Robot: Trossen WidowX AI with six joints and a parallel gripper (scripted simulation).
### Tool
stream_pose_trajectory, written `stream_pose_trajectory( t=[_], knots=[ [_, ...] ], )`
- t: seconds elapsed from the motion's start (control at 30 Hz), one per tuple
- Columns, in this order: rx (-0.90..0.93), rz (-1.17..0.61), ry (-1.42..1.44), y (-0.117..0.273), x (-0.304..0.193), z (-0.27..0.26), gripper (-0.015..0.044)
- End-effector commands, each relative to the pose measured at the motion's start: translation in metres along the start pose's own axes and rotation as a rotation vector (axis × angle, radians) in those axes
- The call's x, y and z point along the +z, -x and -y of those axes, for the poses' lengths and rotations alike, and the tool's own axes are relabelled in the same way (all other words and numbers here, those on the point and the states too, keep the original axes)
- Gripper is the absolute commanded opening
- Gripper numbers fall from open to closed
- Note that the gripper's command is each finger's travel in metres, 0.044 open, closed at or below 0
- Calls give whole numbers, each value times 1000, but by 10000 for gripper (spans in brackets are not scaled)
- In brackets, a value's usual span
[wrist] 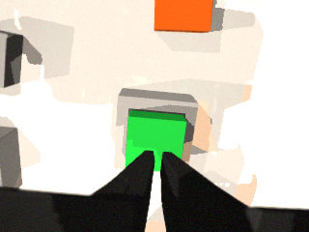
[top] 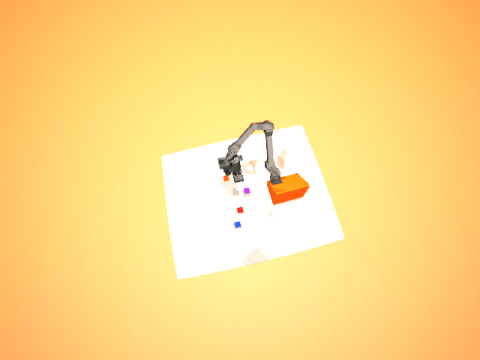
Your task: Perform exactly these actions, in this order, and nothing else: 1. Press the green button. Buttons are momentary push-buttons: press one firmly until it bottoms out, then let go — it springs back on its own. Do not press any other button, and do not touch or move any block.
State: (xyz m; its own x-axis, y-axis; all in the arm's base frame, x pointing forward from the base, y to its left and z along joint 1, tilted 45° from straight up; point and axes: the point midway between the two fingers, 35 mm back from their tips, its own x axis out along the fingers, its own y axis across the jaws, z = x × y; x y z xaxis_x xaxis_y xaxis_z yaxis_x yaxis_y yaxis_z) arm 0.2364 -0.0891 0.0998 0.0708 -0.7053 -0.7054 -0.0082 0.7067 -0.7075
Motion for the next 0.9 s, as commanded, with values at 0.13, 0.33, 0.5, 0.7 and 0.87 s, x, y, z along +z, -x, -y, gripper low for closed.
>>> stream_pose_trajectory(
  t=[0.13, 0.33, 0.5, 0.7, 0.87],
  knots=[
    [-5, -8, 7, -15, -2, 0, 20],
    [-6, -8, 7, -25, -3, 0, 20],
    [-7, -8, 7, -30, -3, 0, 20],
    [-7, -8, 7, -30, -3, 0, 20],
    [-7, -8, 7, -30, -3, 0, 20]
  ],
)
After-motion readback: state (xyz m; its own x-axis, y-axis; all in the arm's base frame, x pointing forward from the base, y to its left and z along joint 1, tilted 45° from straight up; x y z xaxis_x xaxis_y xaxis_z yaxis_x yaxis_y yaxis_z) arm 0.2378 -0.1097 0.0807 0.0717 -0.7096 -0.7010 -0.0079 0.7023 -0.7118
